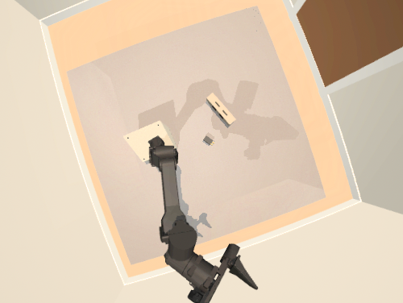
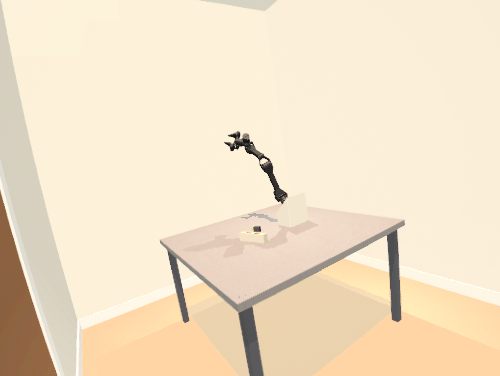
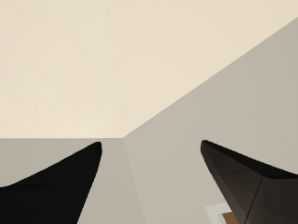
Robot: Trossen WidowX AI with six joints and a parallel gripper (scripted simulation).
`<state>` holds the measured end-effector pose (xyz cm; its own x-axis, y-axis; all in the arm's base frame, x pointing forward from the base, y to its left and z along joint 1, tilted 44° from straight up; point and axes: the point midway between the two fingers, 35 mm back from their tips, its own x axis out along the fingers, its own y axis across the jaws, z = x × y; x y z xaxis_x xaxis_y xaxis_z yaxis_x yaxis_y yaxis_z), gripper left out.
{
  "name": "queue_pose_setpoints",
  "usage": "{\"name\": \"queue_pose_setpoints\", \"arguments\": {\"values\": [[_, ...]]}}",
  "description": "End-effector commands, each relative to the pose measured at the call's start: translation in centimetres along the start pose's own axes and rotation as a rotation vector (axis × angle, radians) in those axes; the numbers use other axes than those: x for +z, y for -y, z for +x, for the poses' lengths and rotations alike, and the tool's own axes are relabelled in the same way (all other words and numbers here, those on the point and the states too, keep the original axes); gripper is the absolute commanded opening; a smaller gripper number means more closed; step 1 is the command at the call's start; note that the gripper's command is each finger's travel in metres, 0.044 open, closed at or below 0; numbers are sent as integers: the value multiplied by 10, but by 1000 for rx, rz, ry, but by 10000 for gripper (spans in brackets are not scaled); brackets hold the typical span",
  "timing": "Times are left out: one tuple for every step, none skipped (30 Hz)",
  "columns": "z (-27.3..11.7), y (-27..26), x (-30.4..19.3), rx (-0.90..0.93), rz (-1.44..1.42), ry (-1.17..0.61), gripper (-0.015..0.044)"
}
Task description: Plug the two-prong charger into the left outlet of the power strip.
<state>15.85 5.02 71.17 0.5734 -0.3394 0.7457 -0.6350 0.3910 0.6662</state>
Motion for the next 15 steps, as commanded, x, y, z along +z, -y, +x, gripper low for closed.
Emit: {"name": "queue_pose_setpoints", "arguments": {"values": [[0,0,0,0,7,0,426],[-1,-1,1,1,29,2,440],[-2,-1,3,2,64,4,440],[-3,-2,5,3,107,7,440],[-5,-4,10,9,151,11,440],[-5,-7,15,17,196,16,440],[-6,-9,20,25,241,20,440],[-7,-11,26,34,285,25,440],[-8,-13,32,43,330,30,440],[-8,-15,38,53,374,34,440],[-9,-17,44,62,419,39,440],[-10,-19,51,72,465,44,440],[-10,-20,57,82,510,49,440],[-11,-21,64,91,556,54,440],[-12,-22,70,101,601,58,440]]}}
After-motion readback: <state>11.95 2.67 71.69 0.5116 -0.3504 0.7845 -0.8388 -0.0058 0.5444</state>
